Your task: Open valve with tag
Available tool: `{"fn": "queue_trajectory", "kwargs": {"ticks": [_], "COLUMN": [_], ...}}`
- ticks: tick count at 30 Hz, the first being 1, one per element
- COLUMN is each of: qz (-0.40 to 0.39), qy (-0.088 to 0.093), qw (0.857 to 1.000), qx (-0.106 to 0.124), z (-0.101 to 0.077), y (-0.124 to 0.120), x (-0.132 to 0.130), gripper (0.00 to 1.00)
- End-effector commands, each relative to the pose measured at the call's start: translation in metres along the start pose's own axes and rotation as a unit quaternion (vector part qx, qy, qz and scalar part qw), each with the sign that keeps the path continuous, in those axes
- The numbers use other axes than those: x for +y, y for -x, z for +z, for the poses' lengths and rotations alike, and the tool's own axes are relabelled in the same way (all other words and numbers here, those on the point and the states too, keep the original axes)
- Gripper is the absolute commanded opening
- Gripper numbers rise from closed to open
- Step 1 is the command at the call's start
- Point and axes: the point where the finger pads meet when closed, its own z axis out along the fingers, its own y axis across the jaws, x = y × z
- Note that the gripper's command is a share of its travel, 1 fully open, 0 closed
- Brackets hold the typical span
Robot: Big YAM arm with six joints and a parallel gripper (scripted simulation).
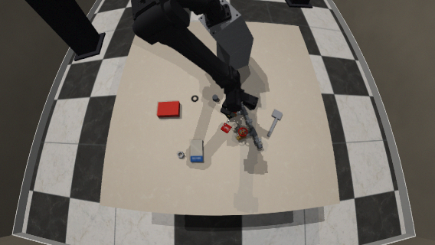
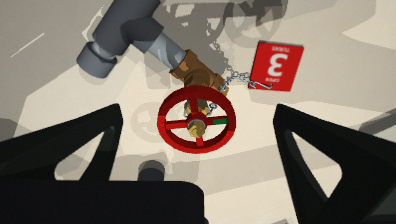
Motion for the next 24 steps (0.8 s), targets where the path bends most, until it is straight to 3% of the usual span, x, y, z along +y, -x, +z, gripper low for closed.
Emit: {"fn": "queue_trajectory", "kwargs": {"ticks": [1, 5, 7, 8, 12, 16, 22, 24], "qz": [0.163, 0.282, 0.282, 0.35, 0.454, 0.553, 0.689, 0.689], "qy": [-0.001, 0.001, 0.001, 0.001, 0.0, -0.001, -0.003, -0.003], "qw": [0.987, 0.959, 0.959, 0.937, 0.891, 0.833, 0.725, 0.725], "qx": [0.003, 0.003, 0.003, 0.005, 0.001, -0.002, -0.008, -0.008], "z": [-0.0001, -0.0002, -0.0002, -0.0004, -0.0004, -0.0004, -0.0005, -0.0005], "y": [-0.0009, -0.0015, -0.0015, -0.001, -0.0009, -0.0009, -0.0005, -0.0005], "x": [0.0019, 0.0035, 0.0035, 0.0036, 0.0035, 0.0035, 0.0032, 0.0032], "gripper": [1.0, 1.0, 1.0, 1.0, 1.0, 1.0, 1.0, 1.0]}}
